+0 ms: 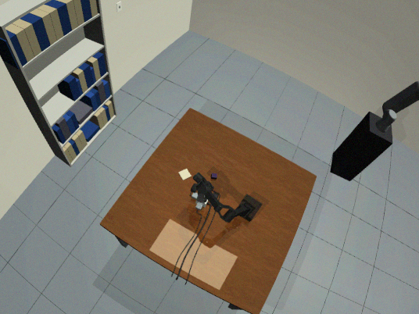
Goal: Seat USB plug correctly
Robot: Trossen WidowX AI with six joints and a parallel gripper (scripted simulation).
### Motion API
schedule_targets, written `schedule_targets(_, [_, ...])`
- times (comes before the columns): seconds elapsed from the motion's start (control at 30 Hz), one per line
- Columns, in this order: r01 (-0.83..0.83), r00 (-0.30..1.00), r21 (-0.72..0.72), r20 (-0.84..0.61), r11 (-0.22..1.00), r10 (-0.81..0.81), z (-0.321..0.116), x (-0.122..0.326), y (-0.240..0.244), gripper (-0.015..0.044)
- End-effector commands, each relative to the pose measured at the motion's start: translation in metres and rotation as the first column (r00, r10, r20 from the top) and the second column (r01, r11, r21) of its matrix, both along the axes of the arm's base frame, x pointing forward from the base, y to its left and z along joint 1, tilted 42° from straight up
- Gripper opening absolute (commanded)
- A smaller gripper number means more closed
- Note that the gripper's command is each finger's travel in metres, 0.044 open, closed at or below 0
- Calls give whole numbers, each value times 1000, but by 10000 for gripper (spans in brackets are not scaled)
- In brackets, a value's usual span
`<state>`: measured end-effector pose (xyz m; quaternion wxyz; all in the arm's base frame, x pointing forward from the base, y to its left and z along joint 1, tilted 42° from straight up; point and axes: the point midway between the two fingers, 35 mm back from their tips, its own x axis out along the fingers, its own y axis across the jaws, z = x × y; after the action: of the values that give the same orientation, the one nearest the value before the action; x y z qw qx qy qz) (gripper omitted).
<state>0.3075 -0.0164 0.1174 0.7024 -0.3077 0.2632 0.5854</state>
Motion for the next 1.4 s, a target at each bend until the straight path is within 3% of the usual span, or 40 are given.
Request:
schedule_targets(0.0, [2, 1000, 3, 0, 1000, -2, 0, 0, 1, 0])
schedule_targets(1.37, [2, 1000, 3, 1, 1000, -2, -4, 1, 4, 0])
